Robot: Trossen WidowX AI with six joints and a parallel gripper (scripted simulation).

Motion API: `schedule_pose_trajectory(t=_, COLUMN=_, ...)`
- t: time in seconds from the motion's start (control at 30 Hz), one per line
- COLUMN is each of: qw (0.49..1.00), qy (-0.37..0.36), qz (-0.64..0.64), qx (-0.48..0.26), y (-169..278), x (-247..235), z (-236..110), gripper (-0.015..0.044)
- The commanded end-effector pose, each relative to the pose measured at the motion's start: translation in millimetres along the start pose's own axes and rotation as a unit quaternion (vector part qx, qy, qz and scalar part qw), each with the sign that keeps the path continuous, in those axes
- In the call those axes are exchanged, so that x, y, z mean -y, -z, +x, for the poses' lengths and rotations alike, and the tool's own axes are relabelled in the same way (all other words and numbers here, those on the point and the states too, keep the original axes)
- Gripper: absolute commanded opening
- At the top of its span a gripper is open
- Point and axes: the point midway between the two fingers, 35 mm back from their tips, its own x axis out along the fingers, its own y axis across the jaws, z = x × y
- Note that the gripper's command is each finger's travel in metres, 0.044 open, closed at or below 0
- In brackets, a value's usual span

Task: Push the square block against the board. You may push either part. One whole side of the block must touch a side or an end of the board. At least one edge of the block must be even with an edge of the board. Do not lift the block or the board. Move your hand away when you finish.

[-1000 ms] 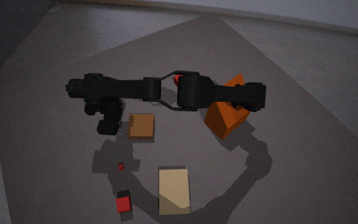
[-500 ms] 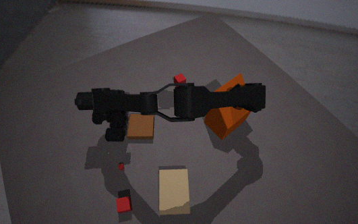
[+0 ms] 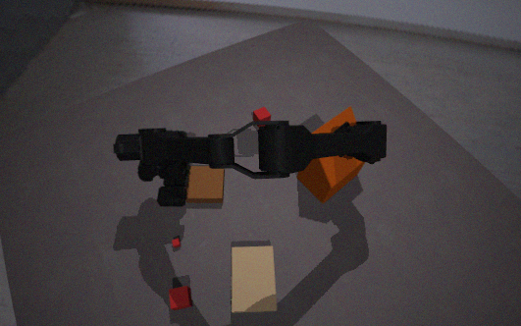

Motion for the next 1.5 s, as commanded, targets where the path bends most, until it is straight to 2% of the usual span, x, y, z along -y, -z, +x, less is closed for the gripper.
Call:
schedule_pose_trajectory(t=0.0, qw=1.0, qy=-0.001, qz=0.003, qx=-0.003, y=6, x=0, z=2, gripper=0.0)
schedule_pose_trajectory(t=1.47, qw=1.0, qy=-0.001, qz=0.005, qx=-0.005, y=56, x=0, z=3, gripper=0.0)
